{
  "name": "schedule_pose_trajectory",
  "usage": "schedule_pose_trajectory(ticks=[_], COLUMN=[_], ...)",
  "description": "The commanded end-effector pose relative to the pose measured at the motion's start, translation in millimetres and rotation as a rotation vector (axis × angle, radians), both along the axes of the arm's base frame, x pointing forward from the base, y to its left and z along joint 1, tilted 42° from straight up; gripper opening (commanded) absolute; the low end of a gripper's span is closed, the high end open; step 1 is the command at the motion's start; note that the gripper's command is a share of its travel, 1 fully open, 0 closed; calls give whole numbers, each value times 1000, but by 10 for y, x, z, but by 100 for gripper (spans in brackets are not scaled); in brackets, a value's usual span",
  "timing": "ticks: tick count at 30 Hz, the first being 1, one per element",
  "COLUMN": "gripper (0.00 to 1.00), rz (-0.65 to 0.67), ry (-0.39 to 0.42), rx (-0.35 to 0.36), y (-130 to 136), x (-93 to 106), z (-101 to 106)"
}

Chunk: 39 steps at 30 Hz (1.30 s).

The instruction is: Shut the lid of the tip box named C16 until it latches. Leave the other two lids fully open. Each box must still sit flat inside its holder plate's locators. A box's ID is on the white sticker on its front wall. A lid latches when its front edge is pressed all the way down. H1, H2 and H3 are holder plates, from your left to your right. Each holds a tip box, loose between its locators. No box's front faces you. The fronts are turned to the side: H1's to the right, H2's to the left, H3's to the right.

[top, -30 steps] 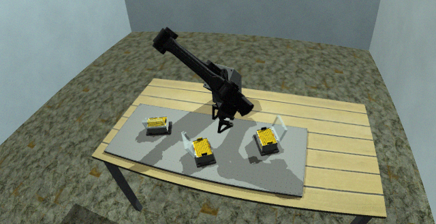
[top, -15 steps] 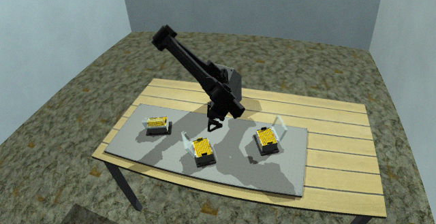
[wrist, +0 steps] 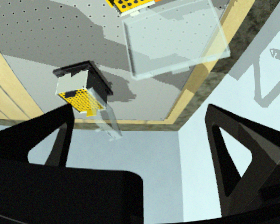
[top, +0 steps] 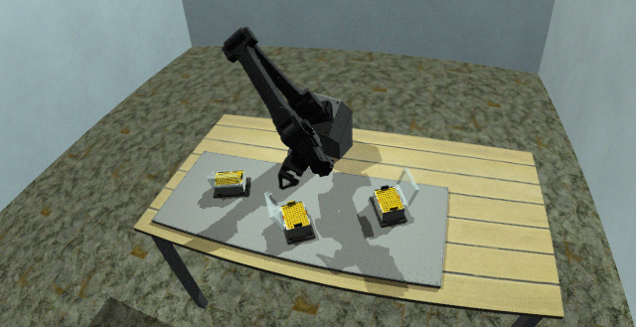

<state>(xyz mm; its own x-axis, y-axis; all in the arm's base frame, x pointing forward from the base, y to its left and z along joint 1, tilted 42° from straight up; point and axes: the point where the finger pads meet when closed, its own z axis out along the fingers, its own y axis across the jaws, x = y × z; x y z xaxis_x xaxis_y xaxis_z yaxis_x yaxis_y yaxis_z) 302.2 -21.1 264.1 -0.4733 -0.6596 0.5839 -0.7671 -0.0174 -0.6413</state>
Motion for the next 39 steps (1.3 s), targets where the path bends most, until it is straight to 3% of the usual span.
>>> schedule_pose_trajectory(ticks=[1, 11, 39], gripper=[100, 100, 100], rz=[15, 16, 25], ry=[20, 17, 30], rx=[-9, -13, -17], y=[-191, -656, -637], x=[-76, -228, -209], z=[18, 110, 83])
